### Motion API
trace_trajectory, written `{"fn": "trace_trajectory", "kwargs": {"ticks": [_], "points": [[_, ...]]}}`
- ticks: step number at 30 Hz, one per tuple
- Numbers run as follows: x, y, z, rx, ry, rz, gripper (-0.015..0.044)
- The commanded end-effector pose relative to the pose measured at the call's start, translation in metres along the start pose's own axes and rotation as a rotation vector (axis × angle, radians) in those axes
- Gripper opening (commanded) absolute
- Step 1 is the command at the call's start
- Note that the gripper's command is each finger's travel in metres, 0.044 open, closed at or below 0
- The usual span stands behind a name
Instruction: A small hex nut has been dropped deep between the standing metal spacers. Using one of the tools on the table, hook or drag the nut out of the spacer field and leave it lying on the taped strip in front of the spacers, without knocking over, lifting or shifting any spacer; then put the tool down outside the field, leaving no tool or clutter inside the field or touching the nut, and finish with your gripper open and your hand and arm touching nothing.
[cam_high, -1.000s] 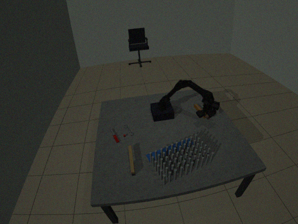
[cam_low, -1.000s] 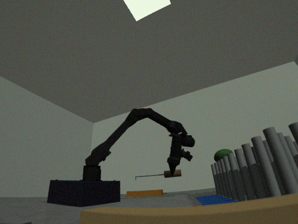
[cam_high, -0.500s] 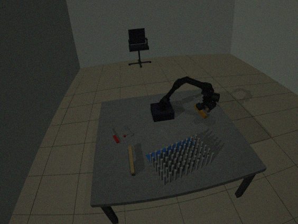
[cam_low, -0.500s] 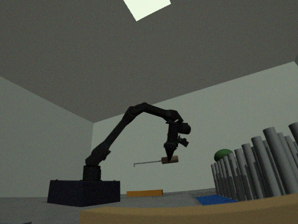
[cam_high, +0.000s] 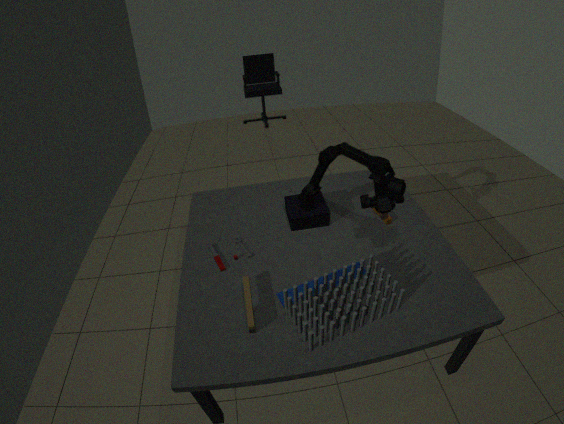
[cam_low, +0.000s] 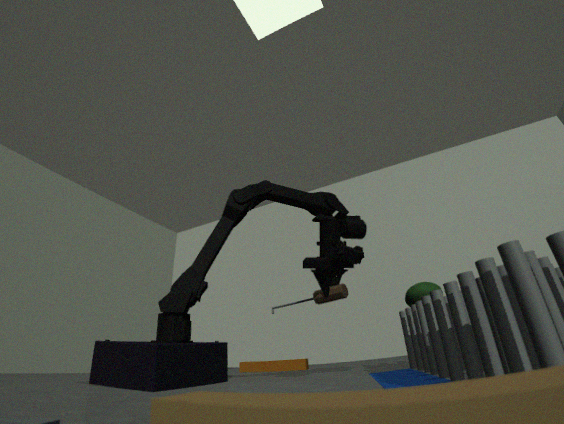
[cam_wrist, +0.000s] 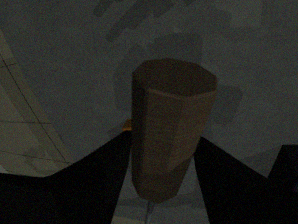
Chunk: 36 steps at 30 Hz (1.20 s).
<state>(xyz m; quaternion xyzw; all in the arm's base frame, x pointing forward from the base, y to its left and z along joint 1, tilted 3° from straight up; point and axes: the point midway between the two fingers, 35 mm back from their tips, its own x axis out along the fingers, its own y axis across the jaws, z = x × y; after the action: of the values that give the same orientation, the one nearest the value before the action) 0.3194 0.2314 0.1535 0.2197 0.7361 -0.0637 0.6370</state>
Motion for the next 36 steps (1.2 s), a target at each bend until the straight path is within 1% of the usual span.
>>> {"fn": "trace_trajectory", "kwargs": {"ticks": [1,19,36], "points": [[-0.011,-0.013,0.011,0.119,-0.039,0.018,0.0],[-0.045,-0.088,0.055,0.696,-0.197,0.099,0.0],[-0.068,-0.166,0.076,1.245,-0.336,0.217,0.0]]}}
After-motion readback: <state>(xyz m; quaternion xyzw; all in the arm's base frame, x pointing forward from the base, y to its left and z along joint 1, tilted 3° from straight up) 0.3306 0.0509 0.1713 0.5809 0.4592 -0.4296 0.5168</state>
